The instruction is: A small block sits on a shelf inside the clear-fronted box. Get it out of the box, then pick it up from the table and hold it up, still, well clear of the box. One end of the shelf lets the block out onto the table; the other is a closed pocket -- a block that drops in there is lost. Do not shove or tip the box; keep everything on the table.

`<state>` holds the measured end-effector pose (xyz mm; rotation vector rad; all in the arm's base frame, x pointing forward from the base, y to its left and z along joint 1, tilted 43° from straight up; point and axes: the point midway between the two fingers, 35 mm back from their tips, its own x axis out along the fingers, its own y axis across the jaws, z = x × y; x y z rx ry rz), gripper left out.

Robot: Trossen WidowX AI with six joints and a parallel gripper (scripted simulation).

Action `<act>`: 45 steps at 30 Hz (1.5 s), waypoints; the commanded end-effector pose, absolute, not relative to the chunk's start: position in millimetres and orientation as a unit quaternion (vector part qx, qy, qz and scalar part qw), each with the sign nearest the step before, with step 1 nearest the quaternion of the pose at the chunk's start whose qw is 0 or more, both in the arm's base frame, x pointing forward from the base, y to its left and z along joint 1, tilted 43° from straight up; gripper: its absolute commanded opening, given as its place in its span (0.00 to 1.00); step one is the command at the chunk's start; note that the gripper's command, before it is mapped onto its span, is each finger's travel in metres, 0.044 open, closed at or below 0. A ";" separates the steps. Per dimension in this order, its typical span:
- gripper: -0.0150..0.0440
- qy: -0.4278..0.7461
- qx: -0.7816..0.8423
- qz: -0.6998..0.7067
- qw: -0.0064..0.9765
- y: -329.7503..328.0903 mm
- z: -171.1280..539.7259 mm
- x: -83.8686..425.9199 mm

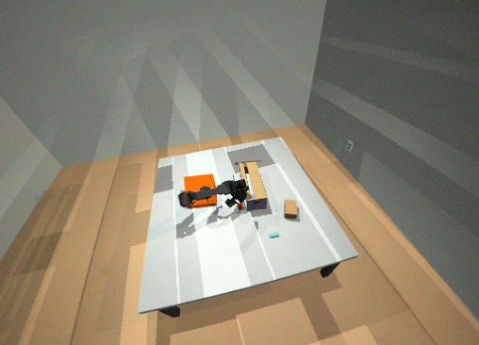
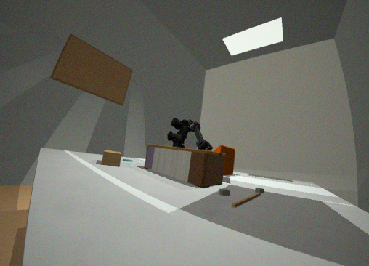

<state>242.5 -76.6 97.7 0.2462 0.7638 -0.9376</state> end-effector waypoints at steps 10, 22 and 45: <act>0.74 -0.006 0.614 -0.562 0.554 -87.5 78.6 236.3; 0.74 -0.178 0.762 -0.523 0.338 -86.0 73.7 238.2; 0.74 -0.201 0.777 -0.513 0.304 -86.5 72.3 238.5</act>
